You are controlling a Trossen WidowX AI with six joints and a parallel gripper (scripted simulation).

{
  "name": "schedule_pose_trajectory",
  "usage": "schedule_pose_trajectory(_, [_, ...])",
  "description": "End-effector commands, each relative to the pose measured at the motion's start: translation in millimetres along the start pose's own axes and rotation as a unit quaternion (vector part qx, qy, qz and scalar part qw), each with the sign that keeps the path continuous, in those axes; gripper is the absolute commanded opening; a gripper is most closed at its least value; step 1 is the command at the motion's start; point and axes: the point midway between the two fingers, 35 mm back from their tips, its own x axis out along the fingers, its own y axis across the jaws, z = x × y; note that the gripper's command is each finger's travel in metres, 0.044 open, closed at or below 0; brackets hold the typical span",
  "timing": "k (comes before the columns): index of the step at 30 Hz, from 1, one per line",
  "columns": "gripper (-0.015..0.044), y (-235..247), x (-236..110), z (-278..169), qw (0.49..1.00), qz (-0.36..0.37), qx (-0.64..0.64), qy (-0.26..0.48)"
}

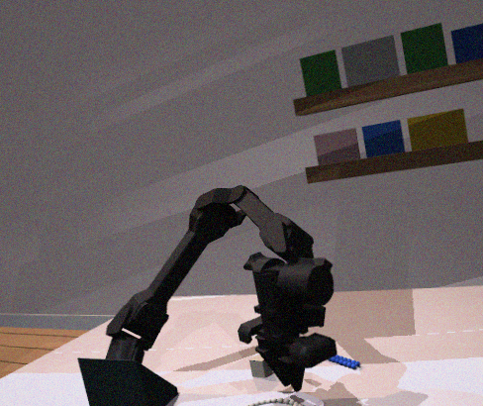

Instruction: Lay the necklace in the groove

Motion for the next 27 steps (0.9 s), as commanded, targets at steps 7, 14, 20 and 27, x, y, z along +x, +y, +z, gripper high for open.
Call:
schedule_pose_trajectory(7, [0.0120,-2,-4,-2,0.997,-0.003,-0.077,0.005])
schedule_pose_trajectory(14, [0.0120,-3,4,-1,0.997,-0.005,-0.079,0.004])
schedule_pose_trajectory(20, [0.0120,-3,10,-2,0.997,-0.005,-0.079,0.004])
schedule_pose_trajectory(27, [0.0120,-3,21,-2,0.997,-0.004,-0.078,0.004])
